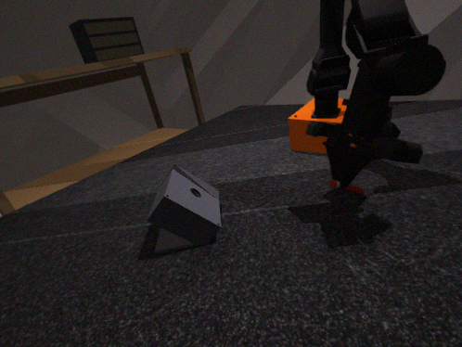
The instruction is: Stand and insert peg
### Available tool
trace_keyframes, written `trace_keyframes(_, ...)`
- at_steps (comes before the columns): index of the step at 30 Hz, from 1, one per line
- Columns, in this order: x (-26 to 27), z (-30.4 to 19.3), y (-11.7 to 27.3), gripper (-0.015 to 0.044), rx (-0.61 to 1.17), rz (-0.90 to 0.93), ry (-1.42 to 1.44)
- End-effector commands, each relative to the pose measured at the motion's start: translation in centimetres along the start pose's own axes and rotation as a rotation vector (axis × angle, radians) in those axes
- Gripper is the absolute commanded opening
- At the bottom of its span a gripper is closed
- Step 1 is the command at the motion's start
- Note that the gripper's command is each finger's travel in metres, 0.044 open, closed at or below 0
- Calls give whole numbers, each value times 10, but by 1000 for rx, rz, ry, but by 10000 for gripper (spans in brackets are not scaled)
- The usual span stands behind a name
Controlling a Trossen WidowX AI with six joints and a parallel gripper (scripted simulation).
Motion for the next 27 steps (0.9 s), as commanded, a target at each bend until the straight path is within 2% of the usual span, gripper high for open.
trace_keyframes(1, 1, 4, 2, 49, 37, 4, -7)
trace_keyframes(27, -1, 33, 11, 49, 260, 20, -6)
Point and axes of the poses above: the point midway between the two fingers, 35 mm back from their tips, its own y axis back along the fingers, its own x axis across the jaws, z = x × y, the point moved 7 cm from there along y, back along the fingers, and after that the axes turned 4 degrees about y, right-handed, at the moved point
